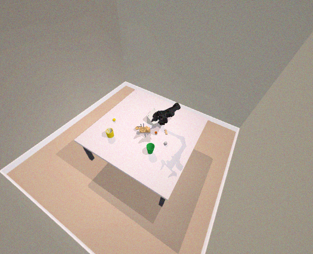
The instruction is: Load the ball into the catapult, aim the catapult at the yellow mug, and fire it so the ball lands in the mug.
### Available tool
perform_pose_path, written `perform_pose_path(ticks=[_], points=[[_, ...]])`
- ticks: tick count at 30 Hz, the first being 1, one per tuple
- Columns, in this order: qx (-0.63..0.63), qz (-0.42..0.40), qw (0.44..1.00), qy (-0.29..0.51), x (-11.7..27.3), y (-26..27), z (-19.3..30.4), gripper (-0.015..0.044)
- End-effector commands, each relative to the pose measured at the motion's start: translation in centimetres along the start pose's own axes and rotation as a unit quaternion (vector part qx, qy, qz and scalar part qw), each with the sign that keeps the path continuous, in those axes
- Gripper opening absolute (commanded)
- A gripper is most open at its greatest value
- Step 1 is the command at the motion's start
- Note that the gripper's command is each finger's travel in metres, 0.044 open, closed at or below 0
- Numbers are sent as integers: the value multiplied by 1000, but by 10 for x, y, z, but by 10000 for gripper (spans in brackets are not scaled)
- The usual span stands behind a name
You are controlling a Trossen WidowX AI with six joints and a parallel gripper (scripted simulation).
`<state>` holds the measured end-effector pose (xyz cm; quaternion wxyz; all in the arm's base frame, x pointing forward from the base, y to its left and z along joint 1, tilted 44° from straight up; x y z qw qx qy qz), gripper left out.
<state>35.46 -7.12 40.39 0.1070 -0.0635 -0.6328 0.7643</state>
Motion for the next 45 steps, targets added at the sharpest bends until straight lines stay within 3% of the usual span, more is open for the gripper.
perform_pose_path(ticks=[1,21,33,45], points=[[27,-48,998,-19,-10,26,-3,440],[117,-313,925,-182,-21,177,-15,440],[103,-438,836,-313,11,254,-23,440],[26,-514,732,-446,60,303,-33,440]])
Point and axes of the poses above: the point midway between the two fingers, 35 mm back from their tips, its own x axis back along the fingers, its own y axis across the jaws, z = x × y, the point moved 3 cm from there along x, back along the fingers, and after that the axes turned 10 degrees about -x, right-handed, at the moved point
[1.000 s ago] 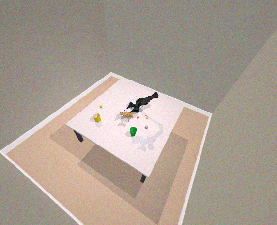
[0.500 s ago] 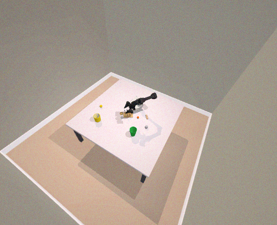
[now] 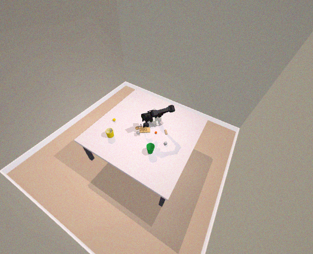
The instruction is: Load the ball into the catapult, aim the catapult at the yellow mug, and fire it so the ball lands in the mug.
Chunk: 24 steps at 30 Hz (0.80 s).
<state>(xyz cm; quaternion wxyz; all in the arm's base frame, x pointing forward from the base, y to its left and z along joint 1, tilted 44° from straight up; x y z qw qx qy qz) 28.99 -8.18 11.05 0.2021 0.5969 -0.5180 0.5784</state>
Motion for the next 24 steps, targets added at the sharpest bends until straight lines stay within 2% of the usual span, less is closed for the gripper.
perform_pose_path(ticks=[1,11,15,19,24], points=[[-9,-12,998,-56,-8,14,-9,440],[-47,-16,977,-206,-17,43,-34,440],[-47,-16,977,-208,-19,43,-35,440],[-47,-15,977,-209,-58,43,-52,440],[-47,-15,977,-209,-61,43,-54,440]])
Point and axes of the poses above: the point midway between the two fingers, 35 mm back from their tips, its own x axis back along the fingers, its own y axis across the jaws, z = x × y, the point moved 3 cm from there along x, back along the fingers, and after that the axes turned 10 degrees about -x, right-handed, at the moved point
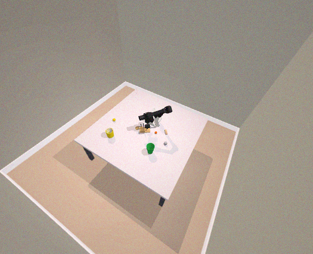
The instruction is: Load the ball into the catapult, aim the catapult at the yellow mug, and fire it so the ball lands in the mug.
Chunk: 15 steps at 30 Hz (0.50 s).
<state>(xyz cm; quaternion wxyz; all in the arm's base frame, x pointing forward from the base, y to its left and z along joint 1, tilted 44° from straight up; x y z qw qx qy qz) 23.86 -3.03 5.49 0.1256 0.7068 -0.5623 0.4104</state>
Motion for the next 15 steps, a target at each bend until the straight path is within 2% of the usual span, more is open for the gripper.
perform_pose_path(ticks=[1,15], points=[[-1,6,1000,3,-3,-1,1,440],[-1,6,1000,4,-26,-2,3,440]])
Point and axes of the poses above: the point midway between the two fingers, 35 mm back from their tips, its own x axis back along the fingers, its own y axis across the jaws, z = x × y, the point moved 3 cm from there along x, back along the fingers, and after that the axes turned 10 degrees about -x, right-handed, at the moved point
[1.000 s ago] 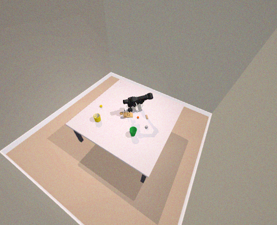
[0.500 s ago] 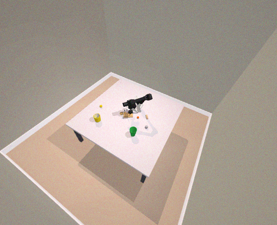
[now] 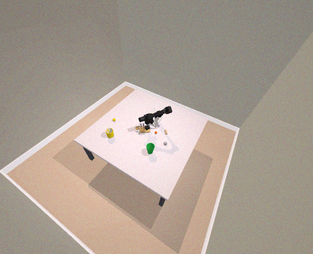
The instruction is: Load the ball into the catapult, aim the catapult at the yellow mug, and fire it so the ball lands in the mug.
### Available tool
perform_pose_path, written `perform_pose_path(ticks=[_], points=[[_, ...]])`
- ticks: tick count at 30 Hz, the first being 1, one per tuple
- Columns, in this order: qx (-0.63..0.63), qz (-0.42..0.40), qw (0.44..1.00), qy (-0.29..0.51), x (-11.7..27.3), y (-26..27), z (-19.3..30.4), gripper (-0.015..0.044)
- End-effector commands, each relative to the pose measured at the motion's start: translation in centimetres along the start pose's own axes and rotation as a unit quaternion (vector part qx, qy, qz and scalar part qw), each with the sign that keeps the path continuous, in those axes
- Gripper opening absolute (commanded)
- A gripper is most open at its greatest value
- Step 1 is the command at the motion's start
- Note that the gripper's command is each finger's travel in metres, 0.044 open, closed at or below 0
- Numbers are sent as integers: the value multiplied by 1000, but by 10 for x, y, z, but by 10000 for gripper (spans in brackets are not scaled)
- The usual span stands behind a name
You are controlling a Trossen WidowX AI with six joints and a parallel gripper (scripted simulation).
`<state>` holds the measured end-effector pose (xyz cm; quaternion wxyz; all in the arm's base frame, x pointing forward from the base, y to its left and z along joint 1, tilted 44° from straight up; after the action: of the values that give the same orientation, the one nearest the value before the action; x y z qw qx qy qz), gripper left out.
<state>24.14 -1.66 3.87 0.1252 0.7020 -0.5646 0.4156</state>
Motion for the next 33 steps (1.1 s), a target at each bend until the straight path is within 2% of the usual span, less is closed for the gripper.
perform_pose_path(ticks=[1,18,29,33], points=[[-3,1,1000,-1,-6,1,0,440],[-3,2,1000,-3,-32,2,-1,440],[0,0,1000,-2,-29,1,-1,151],[0,0,1000,-2,-29,1,-1,125]])
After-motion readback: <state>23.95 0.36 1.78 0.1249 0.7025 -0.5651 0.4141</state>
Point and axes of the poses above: the point midway between the two fingers, 35 mm back from their tips, its own x axis back along the fingers, its own y axis across the jaws, z = x × y, the point moved 3 cm from there along x, back along the fingers, and after that the axes turned 10 degrees about -x, right-handed, at the moved point
